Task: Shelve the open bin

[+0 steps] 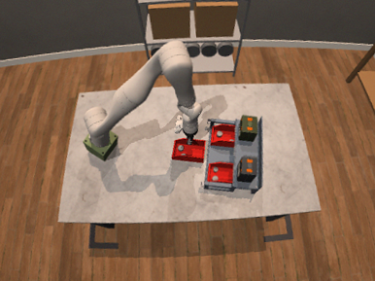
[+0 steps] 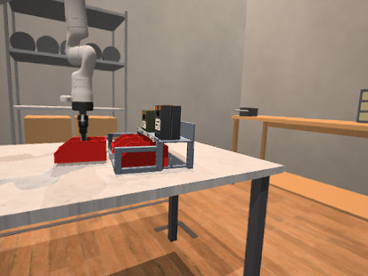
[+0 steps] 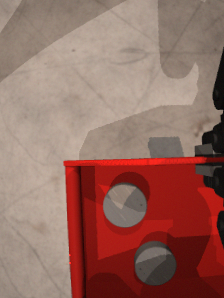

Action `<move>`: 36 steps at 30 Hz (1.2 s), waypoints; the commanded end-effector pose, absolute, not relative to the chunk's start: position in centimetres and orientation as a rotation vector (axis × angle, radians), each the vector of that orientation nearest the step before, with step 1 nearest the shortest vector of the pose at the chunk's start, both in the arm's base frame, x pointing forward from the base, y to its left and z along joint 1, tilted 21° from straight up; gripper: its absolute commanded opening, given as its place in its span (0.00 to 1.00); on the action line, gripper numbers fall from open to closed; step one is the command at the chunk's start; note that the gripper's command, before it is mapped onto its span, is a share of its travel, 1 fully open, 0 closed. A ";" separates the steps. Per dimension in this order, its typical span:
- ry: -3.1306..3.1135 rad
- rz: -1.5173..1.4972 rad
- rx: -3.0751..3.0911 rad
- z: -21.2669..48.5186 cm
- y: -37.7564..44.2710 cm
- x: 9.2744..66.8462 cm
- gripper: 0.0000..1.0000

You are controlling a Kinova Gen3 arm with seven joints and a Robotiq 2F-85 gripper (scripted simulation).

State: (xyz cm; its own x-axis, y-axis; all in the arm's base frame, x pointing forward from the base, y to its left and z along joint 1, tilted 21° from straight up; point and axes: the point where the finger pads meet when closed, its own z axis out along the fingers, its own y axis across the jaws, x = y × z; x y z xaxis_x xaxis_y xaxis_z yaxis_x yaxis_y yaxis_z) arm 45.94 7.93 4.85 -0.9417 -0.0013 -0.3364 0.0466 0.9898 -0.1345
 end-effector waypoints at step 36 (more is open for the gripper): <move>2.795 -0.202 0.030 3.3 7.9 45.1 0.10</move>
